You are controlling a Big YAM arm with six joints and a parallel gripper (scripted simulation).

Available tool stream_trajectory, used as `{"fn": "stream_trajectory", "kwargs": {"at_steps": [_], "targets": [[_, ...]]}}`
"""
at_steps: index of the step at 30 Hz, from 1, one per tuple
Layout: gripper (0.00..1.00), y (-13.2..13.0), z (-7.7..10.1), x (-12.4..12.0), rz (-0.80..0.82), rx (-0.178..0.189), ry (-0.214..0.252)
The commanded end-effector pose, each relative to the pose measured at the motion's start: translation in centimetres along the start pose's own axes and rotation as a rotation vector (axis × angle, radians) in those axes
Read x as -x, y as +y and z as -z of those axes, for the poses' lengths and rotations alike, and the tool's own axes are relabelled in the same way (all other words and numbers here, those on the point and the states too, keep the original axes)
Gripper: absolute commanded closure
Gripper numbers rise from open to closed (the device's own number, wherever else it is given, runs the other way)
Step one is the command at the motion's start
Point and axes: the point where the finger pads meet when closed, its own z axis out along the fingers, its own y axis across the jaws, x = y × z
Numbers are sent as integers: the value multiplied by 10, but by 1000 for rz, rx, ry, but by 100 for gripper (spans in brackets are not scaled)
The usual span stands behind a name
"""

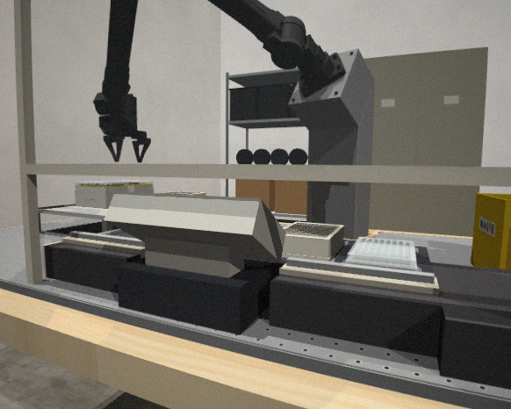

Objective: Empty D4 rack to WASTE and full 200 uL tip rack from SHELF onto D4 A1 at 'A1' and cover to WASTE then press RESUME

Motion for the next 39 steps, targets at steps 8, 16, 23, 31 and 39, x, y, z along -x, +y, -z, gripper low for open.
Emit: {"fn": "stream_trajectory", "kwargs": {"at_steps": [8, 16, 23, 31, 39], "targets": [[0, 5, 56, 20, 46, -6, -54], [0, 6, 80, 20, 47, -8, -54], [0, 16, 55, -12, 120, 1, -13], [0, 22, 55, -41, 239, -3, -13], [0, 30, 54, -80, 398, -3, -13]]}}
